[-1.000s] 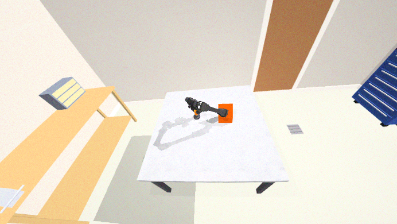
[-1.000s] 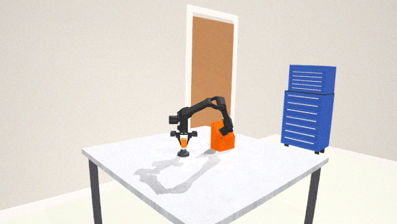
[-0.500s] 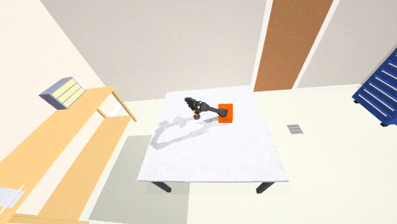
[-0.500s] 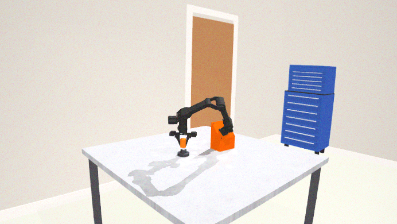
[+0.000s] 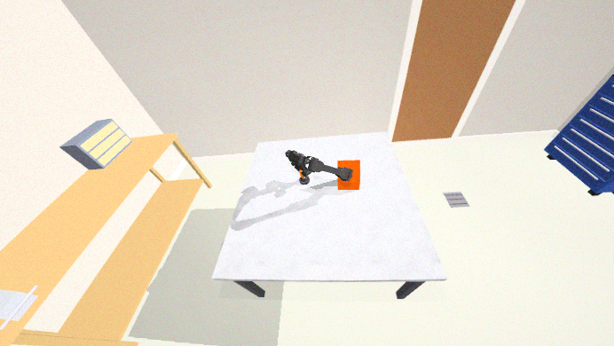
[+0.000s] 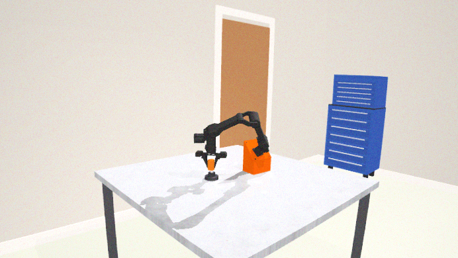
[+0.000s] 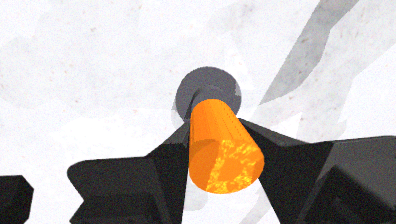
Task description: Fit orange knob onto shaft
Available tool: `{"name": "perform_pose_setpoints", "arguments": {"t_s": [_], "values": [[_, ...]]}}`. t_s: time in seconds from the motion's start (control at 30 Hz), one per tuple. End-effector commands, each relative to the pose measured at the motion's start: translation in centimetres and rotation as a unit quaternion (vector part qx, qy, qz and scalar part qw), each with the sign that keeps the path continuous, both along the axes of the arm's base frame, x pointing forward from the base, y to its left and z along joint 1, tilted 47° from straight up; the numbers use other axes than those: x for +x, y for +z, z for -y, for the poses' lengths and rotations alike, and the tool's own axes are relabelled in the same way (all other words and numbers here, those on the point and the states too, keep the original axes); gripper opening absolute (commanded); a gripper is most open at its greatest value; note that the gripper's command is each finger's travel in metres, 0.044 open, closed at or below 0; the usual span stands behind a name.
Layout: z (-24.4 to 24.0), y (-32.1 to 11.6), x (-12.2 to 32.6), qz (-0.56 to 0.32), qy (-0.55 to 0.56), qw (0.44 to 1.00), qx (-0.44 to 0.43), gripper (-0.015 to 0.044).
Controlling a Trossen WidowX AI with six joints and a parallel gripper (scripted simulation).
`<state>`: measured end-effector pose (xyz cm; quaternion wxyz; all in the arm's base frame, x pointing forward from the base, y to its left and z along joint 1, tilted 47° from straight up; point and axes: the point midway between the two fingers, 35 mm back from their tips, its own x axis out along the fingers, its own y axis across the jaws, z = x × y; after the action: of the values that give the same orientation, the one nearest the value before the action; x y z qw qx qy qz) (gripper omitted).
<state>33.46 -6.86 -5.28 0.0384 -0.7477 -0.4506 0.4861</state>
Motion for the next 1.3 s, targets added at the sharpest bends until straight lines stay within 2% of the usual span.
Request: {"name": "perform_pose_setpoints", "arguments": {"t_s": [0.0,0.13,1.27], "values": [[0.35,0.30,0.14,-0.022,-0.028,0.999,0.003,0.0000],[0.30,0.41,-0.08,-0.066,-0.071,0.995,0.011,0.0000],[-0.16,-0.08,-0.32,-0.066,-0.071,0.995,0.011,0.0000]]}}
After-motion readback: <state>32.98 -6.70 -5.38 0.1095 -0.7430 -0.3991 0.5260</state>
